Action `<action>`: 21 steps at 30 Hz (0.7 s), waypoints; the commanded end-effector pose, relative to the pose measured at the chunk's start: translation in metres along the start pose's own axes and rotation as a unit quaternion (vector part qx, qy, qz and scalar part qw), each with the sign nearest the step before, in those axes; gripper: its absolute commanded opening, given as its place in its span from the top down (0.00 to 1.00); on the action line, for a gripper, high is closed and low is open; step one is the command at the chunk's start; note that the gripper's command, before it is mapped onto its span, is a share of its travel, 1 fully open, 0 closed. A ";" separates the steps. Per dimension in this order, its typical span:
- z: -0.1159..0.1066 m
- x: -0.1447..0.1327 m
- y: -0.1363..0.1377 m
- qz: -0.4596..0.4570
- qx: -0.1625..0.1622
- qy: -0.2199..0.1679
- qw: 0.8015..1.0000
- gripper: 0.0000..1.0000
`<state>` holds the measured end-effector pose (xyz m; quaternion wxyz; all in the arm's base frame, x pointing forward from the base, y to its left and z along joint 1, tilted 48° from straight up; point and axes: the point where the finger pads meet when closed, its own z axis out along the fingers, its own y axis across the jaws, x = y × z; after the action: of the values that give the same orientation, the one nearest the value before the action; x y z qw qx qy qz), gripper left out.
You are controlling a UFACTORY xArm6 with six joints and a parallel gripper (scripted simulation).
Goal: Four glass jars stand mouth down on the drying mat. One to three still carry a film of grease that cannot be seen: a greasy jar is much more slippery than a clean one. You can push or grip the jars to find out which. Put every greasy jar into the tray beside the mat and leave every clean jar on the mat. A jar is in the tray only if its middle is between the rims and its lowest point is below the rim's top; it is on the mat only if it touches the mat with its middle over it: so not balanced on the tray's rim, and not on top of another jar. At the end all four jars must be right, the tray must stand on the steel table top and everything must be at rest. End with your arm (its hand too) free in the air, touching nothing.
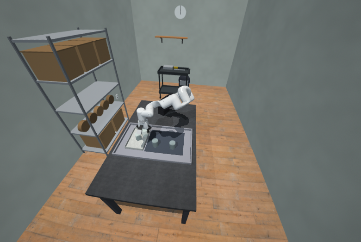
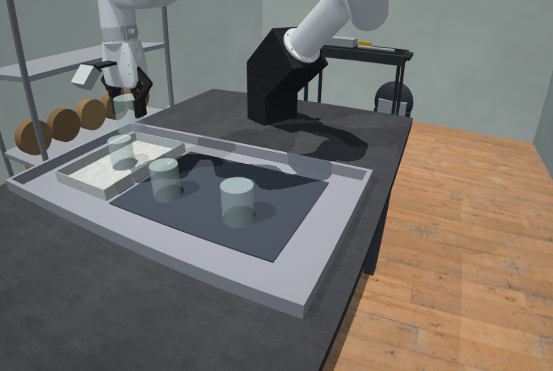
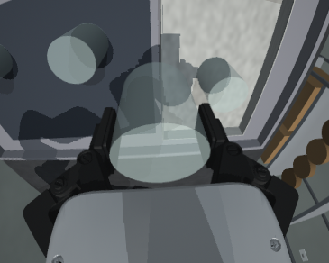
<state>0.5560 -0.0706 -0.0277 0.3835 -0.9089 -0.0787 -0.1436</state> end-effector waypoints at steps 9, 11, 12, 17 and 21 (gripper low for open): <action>-0.002 0.018 0.038 0.000 0.000 0.001 1.000 1.00; -0.002 0.021 0.044 0.000 0.000 0.001 1.000 1.00; -0.002 0.021 0.044 0.000 0.000 0.001 1.000 1.00; -0.002 0.026 0.057 0.000 0.000 0.001 1.000 1.00; -0.002 0.032 0.069 0.000 0.000 0.001 1.000 1.00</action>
<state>0.5935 -0.1084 -0.0575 0.3829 -0.9091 -0.0785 -0.1443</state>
